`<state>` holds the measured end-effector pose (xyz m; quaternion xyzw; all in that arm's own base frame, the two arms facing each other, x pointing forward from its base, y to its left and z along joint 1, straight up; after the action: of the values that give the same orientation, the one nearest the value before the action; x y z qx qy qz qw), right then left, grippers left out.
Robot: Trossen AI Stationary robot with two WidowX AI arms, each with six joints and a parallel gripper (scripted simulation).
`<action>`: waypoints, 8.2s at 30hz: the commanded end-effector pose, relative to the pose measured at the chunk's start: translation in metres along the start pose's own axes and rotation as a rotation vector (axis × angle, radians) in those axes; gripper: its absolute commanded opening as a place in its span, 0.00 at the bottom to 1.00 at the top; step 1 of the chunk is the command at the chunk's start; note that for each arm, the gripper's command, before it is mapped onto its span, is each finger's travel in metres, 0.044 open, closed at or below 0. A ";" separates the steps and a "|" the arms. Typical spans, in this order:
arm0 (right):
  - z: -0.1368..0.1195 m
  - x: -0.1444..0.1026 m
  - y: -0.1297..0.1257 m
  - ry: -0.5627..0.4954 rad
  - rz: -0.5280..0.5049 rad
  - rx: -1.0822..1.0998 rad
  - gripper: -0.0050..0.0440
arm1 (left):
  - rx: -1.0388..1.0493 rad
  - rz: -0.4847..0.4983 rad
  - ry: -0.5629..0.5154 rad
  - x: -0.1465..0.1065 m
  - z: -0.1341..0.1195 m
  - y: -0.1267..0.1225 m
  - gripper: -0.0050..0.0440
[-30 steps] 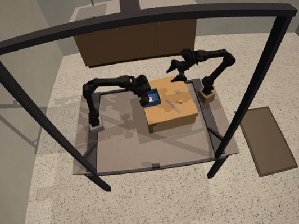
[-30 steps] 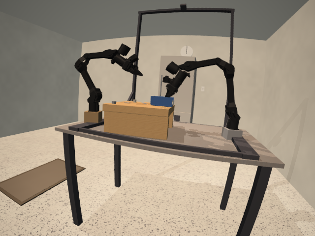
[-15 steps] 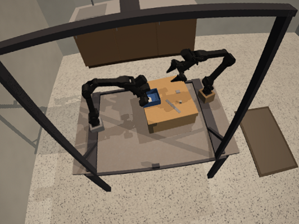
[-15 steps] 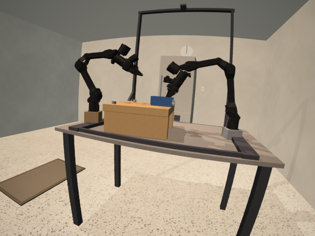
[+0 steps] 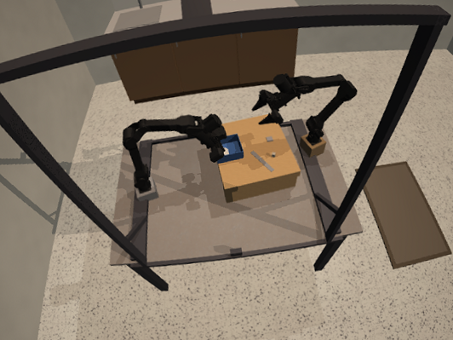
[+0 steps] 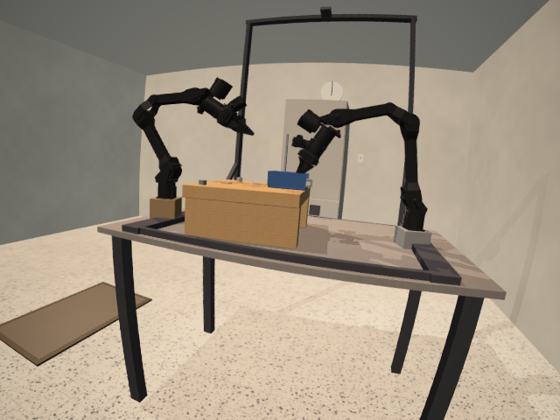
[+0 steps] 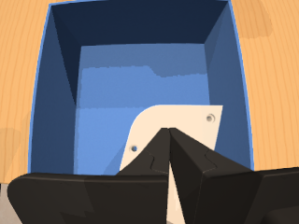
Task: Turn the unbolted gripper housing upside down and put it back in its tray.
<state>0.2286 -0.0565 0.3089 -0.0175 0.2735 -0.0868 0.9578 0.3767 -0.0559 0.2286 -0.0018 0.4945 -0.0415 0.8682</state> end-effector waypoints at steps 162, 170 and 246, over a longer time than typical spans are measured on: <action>0.004 -0.004 0.000 -0.019 0.002 0.005 1.00 | 1.618 0.417 -1.183 0.040 -0.125 0.041 0.45; 0.004 -0.004 0.000 -0.019 0.002 0.005 1.00 | 1.618 0.417 -1.183 0.040 -0.125 0.041 0.35; 0.004 -0.004 0.000 -0.019 0.002 0.005 1.00 | 1.616 0.415 -1.186 -0.007 -0.095 0.039 0.35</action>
<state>0.2286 -0.0565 0.3089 -0.0175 0.2735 -0.0868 0.9578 0.2924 -0.0134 0.1705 0.6437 -0.1871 -0.2156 0.7100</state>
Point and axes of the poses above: on each arm, the point midway between the two fingers, 35 mm back from their tips, its own x axis out along the fingers, its own y axis across the jaws, z = x × y, the point moved 7 cm from there along -x, back along the fingers, and after that the axes turned 5 degrees about -x, right-handed, at the moved point
